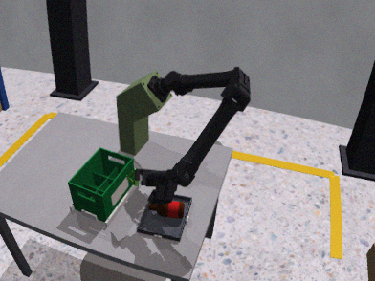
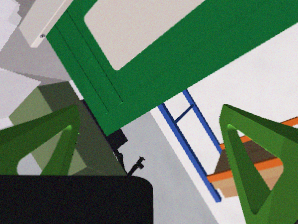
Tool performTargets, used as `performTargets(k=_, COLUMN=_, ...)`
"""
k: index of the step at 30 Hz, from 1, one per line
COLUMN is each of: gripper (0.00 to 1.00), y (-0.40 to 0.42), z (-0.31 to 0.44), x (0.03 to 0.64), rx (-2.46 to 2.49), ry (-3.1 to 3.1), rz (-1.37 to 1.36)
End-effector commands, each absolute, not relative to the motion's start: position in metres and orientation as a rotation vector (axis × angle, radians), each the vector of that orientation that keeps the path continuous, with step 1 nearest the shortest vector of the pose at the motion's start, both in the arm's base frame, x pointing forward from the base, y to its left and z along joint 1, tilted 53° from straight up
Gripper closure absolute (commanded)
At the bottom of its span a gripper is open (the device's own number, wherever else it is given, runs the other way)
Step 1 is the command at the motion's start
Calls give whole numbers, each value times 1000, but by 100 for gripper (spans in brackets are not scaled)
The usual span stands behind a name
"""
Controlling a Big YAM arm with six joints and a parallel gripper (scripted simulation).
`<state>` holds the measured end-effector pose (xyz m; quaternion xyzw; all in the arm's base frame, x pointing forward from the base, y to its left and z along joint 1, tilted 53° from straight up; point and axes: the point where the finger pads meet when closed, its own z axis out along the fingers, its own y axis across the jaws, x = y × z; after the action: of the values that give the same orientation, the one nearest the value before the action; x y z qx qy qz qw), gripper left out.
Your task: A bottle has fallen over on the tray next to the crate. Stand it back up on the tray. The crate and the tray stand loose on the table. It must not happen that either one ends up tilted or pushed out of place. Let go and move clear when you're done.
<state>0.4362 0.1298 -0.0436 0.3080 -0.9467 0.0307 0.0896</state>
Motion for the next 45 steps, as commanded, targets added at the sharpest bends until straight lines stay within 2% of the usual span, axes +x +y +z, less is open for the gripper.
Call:
performTargets(k=1, gripper=0, y=128, z=-41, x=438, rx=910, ry=-2822, rz=92)
performTargets(k=20, gripper=0, y=120, z=-34, x=444, rx=921, ry=-2858, rz=57)
performTargets(k=30, gripper=0, y=141, z=-26, x=455, rx=1472, ry=-2908, rz=-427)
performTargets(k=34, gripper=0, y=144, z=-22, x=456, rx=1570, ry=-2907, rz=-490)
performTargets(k=45, gripper=0, y=155, z=11, x=462, rx=2269, ry=-2820, rz=-783)
